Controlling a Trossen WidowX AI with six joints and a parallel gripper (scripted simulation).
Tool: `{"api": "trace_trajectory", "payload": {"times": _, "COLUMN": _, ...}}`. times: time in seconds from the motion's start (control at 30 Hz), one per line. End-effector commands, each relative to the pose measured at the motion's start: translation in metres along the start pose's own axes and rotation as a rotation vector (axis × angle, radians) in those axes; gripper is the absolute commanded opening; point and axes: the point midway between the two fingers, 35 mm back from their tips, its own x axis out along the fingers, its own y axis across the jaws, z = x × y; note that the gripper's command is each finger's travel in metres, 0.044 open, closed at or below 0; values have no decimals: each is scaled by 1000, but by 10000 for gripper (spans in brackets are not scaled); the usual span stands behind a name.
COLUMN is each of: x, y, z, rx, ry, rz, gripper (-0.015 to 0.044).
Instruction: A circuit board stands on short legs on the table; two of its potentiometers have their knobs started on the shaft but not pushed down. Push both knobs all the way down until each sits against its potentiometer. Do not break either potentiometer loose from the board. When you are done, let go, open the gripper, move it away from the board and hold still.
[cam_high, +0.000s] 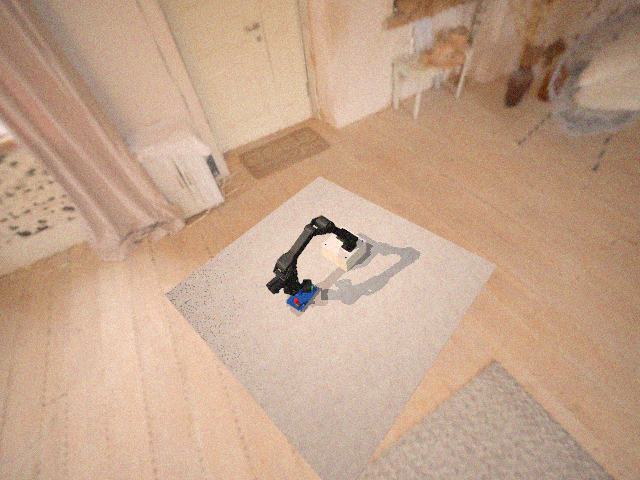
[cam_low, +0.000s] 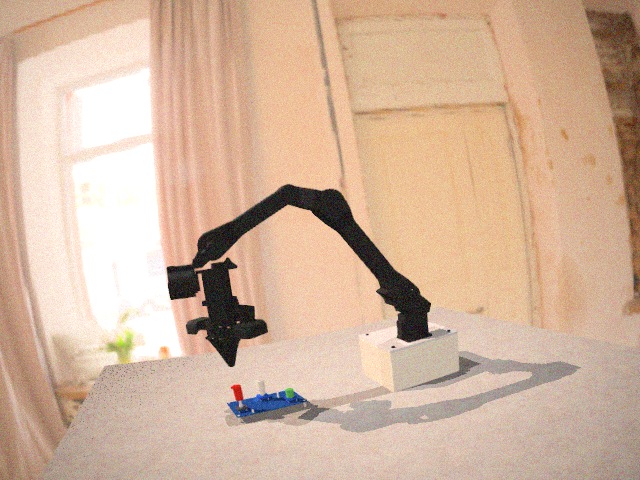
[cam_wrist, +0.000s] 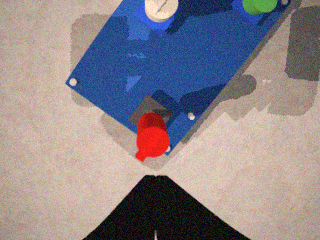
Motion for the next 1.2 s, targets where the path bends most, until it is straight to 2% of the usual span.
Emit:
{"api": "trace_trajectory", "payload": {"times": 0.0, "x": 18, "y": -1, "z": 0, "rx": 16, "ry": -1, "rz": -5, "gripper": 0}}
{"api": "trace_trajectory", "payload": {"times": 1.17, "x": 41, "y": -1, "z": 0, "rx": 16, "ry": -1, "rz": -5, "gripper": 0}}
